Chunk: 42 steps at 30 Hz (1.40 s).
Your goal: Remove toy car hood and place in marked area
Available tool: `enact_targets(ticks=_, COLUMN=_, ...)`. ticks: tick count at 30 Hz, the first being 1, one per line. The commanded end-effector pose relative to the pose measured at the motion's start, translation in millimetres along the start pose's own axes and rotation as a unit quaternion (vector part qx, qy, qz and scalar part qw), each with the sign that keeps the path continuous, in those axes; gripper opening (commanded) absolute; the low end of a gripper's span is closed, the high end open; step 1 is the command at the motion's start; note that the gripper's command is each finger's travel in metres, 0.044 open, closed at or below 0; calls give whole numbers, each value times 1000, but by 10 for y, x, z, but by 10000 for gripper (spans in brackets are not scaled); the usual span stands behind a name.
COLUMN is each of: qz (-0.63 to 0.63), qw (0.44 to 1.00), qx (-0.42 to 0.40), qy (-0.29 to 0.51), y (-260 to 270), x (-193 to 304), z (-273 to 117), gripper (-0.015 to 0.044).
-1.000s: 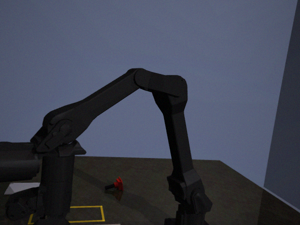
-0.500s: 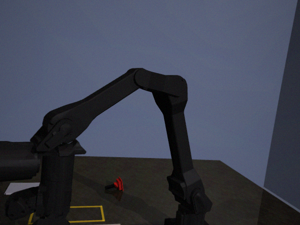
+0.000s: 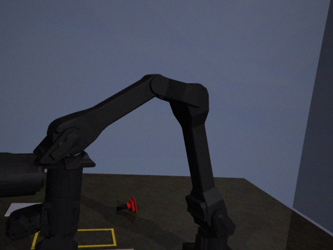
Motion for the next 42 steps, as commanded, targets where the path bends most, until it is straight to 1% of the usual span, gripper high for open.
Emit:
enact_targets(ticks=1, qz=1, qw=1000, qx=0, qy=-1, y=0, x=1, z=-37, gripper=0)
enact_targets(ticks=26, qz=1, qw=1000, qx=0, qy=-1, y=-1, x=1, z=-199, gripper=0)
enact_targets(ticks=30, qz=1, qw=1000, qx=0, qy=-1, y=0, x=-5, z=-296, gripper=0)
enact_targets(ticks=38, qz=1, qw=1000, qx=0, qy=-1, y=-2, x=-1, z=-643, gripper=0)
enact_targets(ticks=42, qz=-2, qw=1000, qx=0, qy=1, y=-77, x=-20, z=-569, gripper=0)
Point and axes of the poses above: the point midway between the two fingers, 35 mm back from their tips, its own z axis out along the fingers, its own y axis across the jaws, x = y × z, the point moved 8 cm from there along -z, back along the fingers, and after that the axes turned 6 degrees about -z, right-handed, at the moved point
